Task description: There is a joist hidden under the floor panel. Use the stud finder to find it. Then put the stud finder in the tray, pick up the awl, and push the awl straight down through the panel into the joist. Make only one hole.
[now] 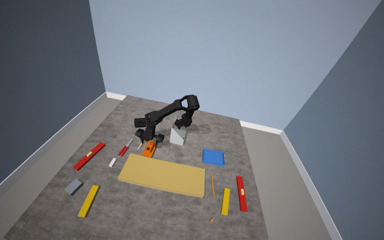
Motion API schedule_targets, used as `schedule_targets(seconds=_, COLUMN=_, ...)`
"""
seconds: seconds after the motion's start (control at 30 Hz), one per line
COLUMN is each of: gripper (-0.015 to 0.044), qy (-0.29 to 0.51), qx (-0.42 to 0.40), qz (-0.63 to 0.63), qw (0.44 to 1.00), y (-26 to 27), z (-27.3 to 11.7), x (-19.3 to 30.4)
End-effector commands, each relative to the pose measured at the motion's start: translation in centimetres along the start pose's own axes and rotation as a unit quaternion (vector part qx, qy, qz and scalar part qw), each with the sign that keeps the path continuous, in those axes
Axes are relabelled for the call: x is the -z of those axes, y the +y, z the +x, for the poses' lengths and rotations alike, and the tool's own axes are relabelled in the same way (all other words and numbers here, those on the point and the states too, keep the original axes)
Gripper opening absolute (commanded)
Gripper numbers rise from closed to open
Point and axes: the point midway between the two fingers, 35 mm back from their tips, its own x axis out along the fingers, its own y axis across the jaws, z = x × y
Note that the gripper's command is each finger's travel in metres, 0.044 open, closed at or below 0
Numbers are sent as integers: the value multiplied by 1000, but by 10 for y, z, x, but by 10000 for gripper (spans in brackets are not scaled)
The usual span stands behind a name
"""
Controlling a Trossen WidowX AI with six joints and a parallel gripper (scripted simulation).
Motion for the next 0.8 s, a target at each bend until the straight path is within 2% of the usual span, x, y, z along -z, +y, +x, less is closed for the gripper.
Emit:
schedule_targets(seconds=0.0, gripper=440, qy=-1, qx=-3, qz=3, qw=1000, y=1, z=7, x=2)
schedule_targets(seconds=0.77, gripper=440, qy=-1, qx=-4, qz=3, qw=1000, y=2, z=41, x=12)
